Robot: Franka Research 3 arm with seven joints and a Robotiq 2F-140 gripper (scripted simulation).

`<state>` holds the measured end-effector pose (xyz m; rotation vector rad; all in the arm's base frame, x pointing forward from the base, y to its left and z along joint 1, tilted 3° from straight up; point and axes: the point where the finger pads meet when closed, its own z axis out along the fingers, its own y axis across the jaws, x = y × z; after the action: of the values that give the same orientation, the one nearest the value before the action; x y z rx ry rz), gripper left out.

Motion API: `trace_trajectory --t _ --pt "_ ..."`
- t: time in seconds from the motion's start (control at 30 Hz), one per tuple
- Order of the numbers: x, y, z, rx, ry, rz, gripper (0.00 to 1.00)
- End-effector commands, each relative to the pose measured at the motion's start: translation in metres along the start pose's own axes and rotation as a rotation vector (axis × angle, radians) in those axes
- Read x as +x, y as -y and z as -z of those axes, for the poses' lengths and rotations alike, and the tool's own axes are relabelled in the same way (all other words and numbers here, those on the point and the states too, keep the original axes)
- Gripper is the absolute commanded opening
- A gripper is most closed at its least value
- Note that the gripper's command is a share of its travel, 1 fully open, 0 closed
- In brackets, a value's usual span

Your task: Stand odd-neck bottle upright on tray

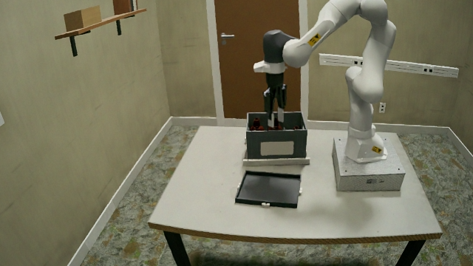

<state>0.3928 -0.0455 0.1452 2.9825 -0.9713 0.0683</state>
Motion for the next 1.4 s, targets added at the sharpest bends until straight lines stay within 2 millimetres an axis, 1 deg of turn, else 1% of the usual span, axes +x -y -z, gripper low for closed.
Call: trace_trajectory --t 0.0,0.27,1.1,1.37 --pt "0.000 0.001 -0.002 0.002 0.000 0.001 0.44" --pt "0.000 0.001 -0.007 0.002 0.000 0.001 0.44" --pt "0.000 0.001 -0.035 0.002 0.000 0.001 0.44" --pt "0.000 0.001 -0.039 0.002 0.000 0.001 0.44"
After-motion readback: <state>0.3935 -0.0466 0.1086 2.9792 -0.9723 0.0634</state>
